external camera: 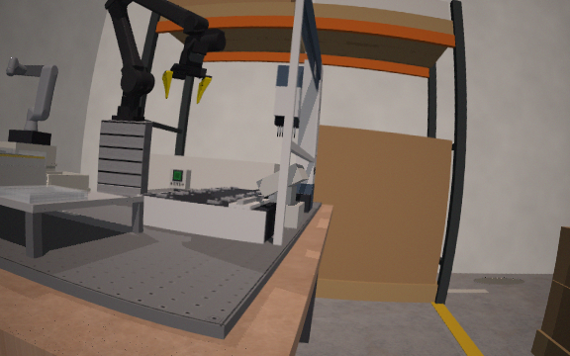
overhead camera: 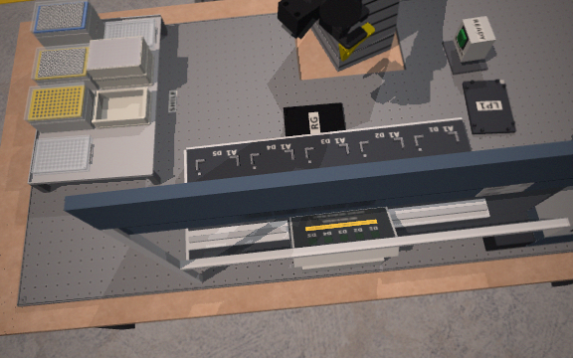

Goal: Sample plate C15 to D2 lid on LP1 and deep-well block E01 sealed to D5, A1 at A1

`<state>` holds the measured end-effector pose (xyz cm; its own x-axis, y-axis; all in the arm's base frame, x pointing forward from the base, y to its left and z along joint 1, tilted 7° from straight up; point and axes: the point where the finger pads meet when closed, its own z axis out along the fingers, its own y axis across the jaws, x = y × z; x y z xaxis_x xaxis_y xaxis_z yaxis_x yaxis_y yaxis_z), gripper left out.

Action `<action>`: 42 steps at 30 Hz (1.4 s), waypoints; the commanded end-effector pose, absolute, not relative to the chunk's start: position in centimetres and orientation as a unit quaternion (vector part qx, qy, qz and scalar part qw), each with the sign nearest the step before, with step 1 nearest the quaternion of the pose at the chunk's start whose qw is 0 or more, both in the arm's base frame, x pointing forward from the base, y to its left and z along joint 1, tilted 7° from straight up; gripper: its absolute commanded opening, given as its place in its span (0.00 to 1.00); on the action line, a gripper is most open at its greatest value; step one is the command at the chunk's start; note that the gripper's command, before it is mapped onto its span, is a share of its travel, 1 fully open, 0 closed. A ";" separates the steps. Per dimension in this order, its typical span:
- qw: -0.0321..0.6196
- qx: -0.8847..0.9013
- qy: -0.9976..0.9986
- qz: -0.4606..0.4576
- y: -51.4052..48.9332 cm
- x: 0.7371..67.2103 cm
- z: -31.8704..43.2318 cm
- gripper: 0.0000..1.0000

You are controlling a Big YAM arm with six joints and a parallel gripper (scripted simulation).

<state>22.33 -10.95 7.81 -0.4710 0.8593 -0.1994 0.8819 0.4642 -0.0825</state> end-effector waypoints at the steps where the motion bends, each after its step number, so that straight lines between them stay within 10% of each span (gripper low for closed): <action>1: 0.081 0.469 0.875 -0.085 -11.6 22.9 8.8 1.00; 42: 0.029 0.140 0.988 -0.065 -11.6 22.8 8.5 1.00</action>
